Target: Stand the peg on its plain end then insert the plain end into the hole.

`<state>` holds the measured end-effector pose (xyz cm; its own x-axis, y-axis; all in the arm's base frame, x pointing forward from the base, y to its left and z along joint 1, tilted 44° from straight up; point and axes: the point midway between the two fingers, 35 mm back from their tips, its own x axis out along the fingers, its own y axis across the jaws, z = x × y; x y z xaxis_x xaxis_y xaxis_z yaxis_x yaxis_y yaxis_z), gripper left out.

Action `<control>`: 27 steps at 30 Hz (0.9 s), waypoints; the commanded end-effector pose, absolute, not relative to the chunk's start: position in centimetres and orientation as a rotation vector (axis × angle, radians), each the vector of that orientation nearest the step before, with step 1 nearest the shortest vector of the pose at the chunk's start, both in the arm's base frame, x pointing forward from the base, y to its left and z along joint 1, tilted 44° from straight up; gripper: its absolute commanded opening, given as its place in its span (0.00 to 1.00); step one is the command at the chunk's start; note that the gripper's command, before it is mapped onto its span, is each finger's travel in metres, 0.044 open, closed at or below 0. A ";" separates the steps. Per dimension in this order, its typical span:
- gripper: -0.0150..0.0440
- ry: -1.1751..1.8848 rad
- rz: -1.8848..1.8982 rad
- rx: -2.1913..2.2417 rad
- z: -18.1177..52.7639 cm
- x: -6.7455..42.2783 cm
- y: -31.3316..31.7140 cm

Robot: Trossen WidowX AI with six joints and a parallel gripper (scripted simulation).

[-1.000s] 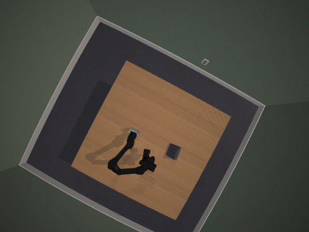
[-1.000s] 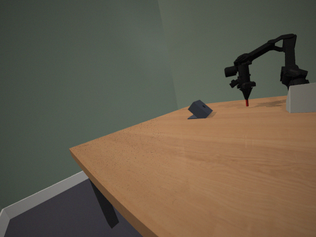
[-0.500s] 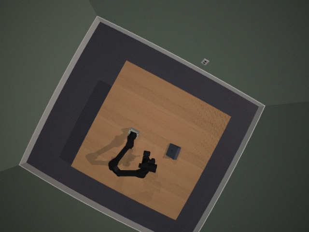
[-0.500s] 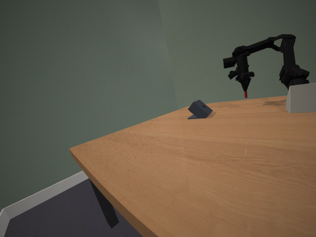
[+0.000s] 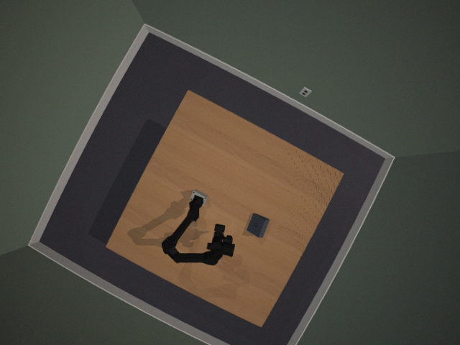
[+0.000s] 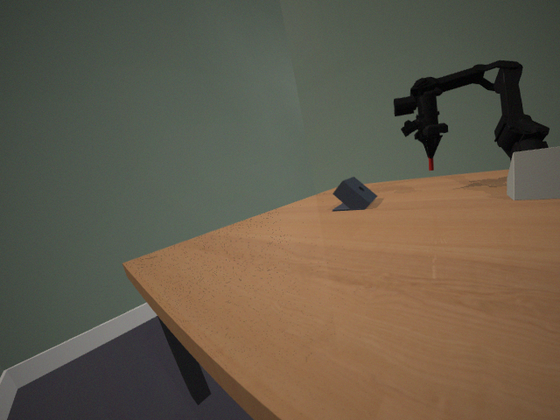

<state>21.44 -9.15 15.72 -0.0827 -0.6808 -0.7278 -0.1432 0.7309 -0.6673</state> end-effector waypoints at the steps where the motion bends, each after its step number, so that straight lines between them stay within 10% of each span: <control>1: 0.25 1.611 -0.477 -0.708 15.1 21.9 -8.8; 27: 0.25 1.495 -0.353 -0.848 12.5 25.0 -7.3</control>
<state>24.68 -7.50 12.88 0.0745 -0.6808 -0.7287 -0.2643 0.6911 -0.6727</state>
